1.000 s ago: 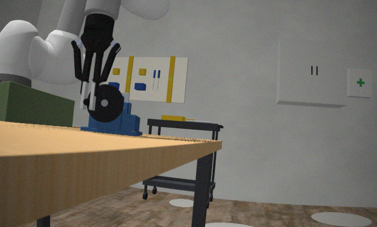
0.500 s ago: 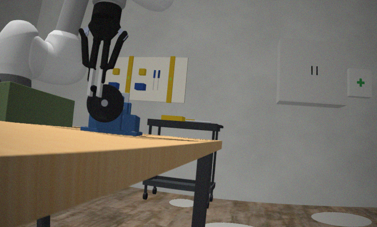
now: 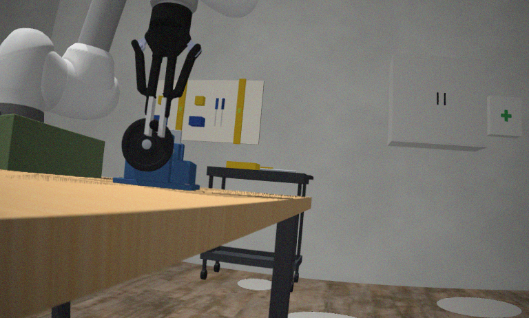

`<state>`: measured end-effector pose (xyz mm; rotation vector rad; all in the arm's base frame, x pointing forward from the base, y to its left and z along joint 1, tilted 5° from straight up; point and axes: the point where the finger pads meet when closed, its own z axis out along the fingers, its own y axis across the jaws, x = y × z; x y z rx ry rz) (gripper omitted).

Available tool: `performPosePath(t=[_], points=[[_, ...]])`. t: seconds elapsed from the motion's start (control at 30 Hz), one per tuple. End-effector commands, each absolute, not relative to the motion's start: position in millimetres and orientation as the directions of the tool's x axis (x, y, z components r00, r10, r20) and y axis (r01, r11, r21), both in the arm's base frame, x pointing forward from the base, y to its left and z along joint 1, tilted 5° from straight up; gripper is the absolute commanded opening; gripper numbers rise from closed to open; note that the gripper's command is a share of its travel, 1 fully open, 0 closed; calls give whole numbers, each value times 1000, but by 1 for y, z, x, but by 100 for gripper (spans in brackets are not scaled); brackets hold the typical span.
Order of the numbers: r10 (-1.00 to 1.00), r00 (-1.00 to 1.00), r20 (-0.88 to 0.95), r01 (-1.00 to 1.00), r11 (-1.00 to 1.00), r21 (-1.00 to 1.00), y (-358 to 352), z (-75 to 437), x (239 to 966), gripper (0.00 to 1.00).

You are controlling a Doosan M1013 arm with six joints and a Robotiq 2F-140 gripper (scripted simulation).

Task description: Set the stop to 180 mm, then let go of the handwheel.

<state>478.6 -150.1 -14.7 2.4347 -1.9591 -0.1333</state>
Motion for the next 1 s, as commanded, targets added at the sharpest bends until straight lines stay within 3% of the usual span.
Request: performPosePath(t=[0.0,0.97], points=[[-975,213,-58,-974,-216,64,-150,-16,480,4],[-975,213,-58,-974,-216,64,-147,-74,476,4]])
